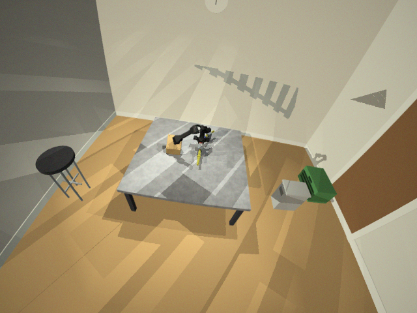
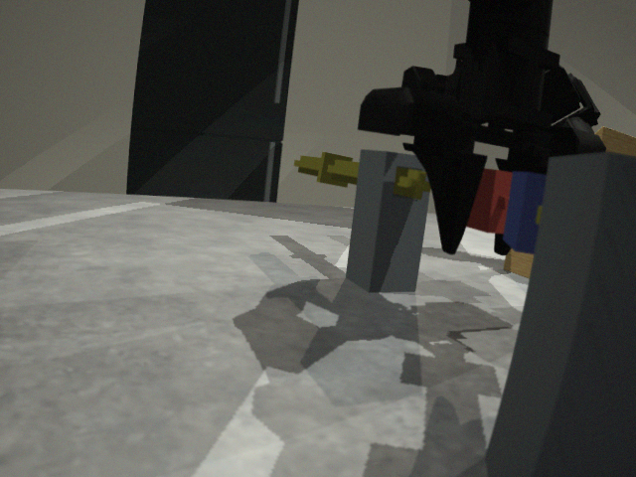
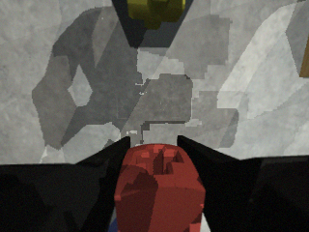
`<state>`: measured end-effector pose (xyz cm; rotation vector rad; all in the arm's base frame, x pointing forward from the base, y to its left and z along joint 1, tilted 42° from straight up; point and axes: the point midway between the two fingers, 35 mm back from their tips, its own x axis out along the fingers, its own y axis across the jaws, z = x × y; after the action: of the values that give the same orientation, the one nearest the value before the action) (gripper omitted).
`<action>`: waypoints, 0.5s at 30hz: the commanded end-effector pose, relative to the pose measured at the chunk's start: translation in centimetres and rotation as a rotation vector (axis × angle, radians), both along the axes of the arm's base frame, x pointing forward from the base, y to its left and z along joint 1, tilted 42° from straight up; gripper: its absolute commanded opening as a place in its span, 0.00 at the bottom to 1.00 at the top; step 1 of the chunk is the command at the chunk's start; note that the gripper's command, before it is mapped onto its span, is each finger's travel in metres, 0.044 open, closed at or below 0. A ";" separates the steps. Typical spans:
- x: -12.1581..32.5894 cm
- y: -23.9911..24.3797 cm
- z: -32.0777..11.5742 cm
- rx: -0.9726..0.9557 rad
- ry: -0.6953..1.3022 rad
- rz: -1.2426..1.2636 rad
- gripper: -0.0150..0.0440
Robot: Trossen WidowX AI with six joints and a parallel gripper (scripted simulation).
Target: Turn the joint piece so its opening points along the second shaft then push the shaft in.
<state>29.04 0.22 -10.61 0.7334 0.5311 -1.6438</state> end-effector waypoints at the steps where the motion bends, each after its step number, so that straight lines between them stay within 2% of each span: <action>1: 0.0 0.0 0.0 0.001 -0.001 0.000 0.81; 5: 0.0 0.0 0.0 0.001 -0.001 0.000 0.99; 15: 0.0 0.0 0.0 0.001 -0.001 0.000 1.00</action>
<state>29.05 0.22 -10.60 0.7337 0.5314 -1.6438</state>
